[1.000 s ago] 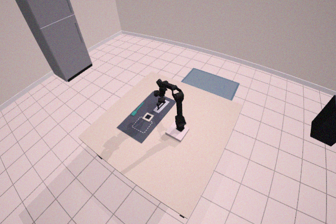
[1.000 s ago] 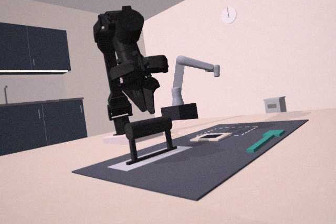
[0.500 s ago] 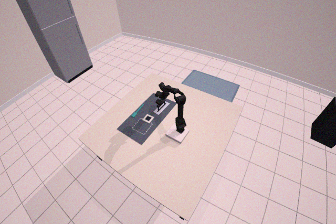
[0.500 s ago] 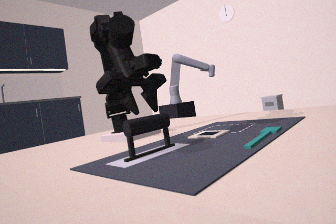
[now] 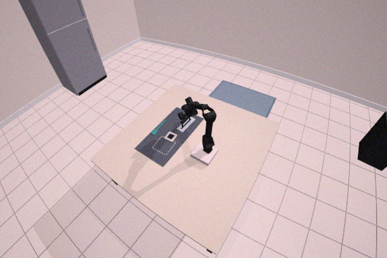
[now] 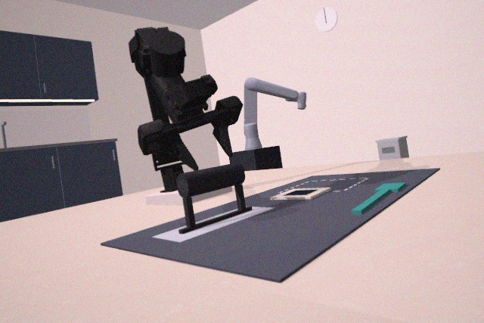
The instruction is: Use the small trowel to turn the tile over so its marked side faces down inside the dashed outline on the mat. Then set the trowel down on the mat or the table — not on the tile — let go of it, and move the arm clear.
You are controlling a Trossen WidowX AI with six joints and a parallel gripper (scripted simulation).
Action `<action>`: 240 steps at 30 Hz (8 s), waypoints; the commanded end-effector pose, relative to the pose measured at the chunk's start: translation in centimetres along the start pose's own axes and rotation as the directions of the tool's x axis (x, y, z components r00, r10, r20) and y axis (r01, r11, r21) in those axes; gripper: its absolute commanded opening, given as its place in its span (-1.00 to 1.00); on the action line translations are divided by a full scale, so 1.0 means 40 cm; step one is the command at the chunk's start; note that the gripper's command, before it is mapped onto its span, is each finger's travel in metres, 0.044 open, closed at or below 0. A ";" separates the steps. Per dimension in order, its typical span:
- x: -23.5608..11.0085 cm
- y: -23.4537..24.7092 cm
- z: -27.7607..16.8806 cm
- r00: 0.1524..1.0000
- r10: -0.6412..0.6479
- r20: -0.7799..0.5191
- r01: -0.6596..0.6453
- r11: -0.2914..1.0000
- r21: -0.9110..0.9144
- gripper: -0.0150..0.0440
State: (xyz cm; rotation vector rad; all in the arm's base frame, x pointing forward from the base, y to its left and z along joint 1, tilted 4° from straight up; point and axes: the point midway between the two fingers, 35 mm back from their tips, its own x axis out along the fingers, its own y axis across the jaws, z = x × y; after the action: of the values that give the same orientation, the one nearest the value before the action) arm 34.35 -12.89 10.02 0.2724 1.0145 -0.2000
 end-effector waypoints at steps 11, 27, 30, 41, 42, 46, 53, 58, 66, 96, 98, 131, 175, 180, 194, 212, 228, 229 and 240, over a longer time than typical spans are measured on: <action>0.004 -0.004 -0.035 0.993 0.044 0.108 -0.088 0.895 0.437 0.53; -0.001 -0.003 -0.077 0.968 0.089 0.236 -0.245 0.549 0.799 0.53; -0.002 -0.002 -0.086 0.961 0.097 0.259 -0.274 0.464 0.843 0.53; 0.000 -0.001 -0.094 0.953 0.106 0.285 -0.304 0.362 0.881 0.53; 0.004 -0.001 -0.092 0.953 0.106 0.285 -0.304 0.362 0.881 0.53; 0.018 0.000 -0.086 0.953 0.106 0.285 -0.304 0.362 0.881 0.53; 0.043 0.002 -0.076 0.953 0.106 0.285 -0.304 0.362 0.881 0.53; 0.062 0.004 -0.069 0.952 0.107 0.285 -0.304 0.363 0.881 0.53; 0.093 0.007 -0.060 0.952 0.107 0.286 -0.305 0.363 0.881 0.53; 0.138 0.014 -0.050 0.952 0.107 0.286 -0.306 0.363 0.880 -0.26; 0.138 0.014 -0.050 0.952 0.107 0.286 -0.306 0.363 0.880 -0.30; 0.041 0.106 0.029 0.952 0.118 0.283 -0.306 0.418 0.855 -0.49; 0.162 0.168 -0.029 0.950 0.130 0.284 -0.310 0.493 0.813 -0.49; 0.161 0.187 -0.038 0.950 0.130 0.283 -0.309 0.492 0.814 -0.49; 0.159 0.238 -0.064 0.950 0.131 0.282 -0.309 0.491 0.814 -0.49; 0.137 0.260 -0.063 0.949 0.189 0.252 -0.310 0.423 0.852 -0.49; 0.072 0.320 -0.050 0.949 0.192 0.251 -0.310 0.419 0.853 -0.49; 0.069 0.325 -0.050 0.949 0.192 0.251 -0.310 0.419 0.853 -0.49; 0.046 0.378 -0.063 0.949 0.193 0.250 -0.310 0.418 0.854 -0.49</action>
State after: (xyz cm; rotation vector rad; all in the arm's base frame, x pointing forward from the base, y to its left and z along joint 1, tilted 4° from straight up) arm 37.44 1.41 8.36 1.3830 0.6566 -0.4831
